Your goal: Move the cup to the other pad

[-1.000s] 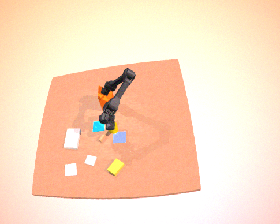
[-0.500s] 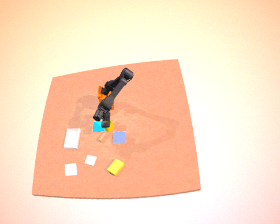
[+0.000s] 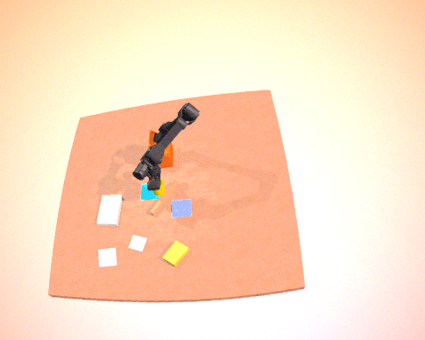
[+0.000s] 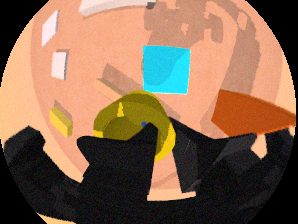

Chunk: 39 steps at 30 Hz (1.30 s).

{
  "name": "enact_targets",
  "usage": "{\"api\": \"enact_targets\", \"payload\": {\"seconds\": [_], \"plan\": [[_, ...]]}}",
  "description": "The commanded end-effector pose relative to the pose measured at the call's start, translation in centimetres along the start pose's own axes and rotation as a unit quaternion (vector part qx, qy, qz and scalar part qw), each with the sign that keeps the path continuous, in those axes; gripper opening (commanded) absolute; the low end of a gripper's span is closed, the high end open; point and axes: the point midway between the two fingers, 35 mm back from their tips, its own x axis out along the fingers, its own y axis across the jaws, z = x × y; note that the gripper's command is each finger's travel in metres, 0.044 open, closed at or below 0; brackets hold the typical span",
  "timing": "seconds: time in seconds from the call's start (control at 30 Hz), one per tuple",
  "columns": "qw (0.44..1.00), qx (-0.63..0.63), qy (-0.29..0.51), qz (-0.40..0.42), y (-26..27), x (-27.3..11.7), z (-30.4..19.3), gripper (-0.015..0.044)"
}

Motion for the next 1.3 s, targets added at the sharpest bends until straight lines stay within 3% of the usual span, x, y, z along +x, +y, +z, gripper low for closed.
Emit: {"api": "enact_targets", "payload": {"seconds": [0.0, 1.27], "plan": [[1.000, 0.000, -0.003, 0.000, -0.6, -0.1, 0.9, 0.0000], [1.000, 0.000, -0.004, -0.001, -4.7, 0.3, 6.8, 0.0000]]}}
